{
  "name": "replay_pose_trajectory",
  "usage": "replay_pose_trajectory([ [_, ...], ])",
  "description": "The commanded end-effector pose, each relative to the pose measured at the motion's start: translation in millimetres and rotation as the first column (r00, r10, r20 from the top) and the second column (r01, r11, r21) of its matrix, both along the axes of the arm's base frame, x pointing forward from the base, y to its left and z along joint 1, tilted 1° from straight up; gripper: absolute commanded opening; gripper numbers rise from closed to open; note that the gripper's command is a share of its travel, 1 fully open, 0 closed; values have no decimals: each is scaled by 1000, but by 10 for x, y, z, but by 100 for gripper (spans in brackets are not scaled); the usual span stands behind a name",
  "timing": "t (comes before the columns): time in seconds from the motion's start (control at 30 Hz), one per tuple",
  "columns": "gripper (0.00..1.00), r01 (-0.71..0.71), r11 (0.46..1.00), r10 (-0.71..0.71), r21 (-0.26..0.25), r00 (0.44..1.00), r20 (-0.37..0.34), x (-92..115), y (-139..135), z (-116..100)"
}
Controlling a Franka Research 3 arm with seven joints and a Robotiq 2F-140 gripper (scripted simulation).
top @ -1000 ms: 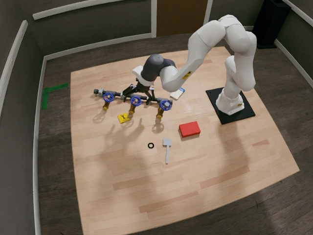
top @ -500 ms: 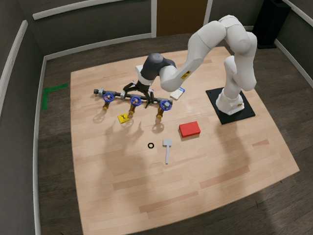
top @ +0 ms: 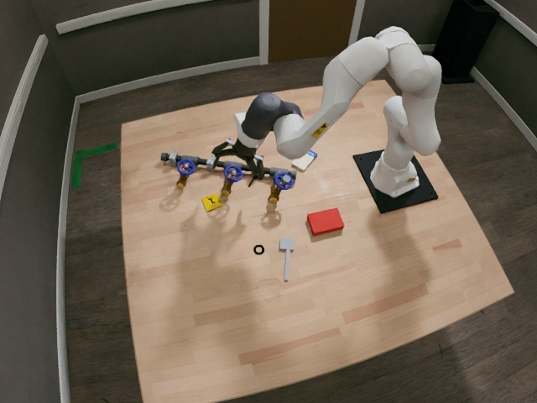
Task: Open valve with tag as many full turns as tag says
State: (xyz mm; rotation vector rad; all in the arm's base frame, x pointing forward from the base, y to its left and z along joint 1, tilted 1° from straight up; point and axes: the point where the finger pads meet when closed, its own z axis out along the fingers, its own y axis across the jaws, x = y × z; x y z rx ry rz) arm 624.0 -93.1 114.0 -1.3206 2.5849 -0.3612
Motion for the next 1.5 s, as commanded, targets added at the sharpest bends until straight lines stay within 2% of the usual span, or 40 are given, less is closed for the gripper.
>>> replay_pose_trajectory([
  [0.0, 100, 36, 999, -36, 5, 999, 1, -8, -8, -12],
  [0.33, 100, 35, 999, -35, 6, 999, 1, -24, 8, 58],
  [1.13, 100, 36, 999, -36, 6, 999, 1, -161, 63, 499],
  [1.47, 100, 36, 999, -36, 6, 999, 2, -181, 64, 549],
])
